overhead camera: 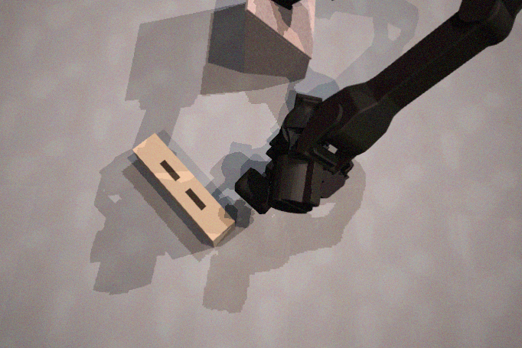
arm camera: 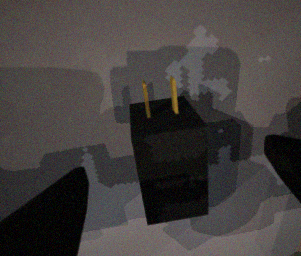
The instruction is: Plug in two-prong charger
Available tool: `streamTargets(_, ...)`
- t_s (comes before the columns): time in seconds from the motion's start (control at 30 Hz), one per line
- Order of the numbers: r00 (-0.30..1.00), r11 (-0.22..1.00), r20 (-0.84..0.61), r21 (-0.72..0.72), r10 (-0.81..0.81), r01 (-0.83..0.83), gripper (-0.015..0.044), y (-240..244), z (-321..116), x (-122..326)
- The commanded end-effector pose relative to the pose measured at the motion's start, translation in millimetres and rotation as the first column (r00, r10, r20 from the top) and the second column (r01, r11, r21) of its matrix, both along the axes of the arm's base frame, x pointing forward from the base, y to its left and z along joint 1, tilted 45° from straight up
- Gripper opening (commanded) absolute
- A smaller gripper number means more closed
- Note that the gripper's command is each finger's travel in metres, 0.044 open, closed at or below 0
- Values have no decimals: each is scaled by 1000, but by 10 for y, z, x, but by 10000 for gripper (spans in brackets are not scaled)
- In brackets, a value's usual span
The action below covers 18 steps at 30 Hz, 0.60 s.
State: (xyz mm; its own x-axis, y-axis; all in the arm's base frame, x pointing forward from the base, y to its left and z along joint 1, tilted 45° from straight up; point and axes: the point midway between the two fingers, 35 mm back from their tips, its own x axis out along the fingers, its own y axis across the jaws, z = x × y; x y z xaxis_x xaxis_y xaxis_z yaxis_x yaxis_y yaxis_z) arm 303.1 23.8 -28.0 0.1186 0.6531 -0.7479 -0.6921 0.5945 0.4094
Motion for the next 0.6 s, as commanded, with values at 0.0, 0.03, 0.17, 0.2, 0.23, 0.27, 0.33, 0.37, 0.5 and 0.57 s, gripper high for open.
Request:
streamTargets(0.0, 1000, 1000, -15, 8, -1, 1, 440, 58, -67, -34)
streamTargets(0.03, 1000, 1000, -15, 9, -1, 1, 440, 69, -77, -32)
streamTargets(0.17, 1000, 1000, -15, 10, -1, 1, 440, 115, -120, -26)
streamTargets(0.2, 1000, 1000, -15, 10, -1, 1, 440, 125, -129, -25)
streamTargets(0.23, 1000, 1000, -15, 10, -1, 1, 440, 130, -134, -25)
streamTargets(0.27, 1000, 1000, -15, 10, -1, 1, 440, 132, -135, -25)
streamTargets(0.33, 1000, 1000, -15, 10, -1, 1, 440, 132, -135, -25)
streamTargets(0.37, 1000, 1000, -15, 10, -1, 1, 440, 132, -135, -25)
streamTargets(0.5, 1000, 1000, -5, 4, 2, -2, 361, 117, -113, 3)
streamTargets(0.57, 1000, 1000, -5, 4, 2, -2, 309, 117, -113, 3)
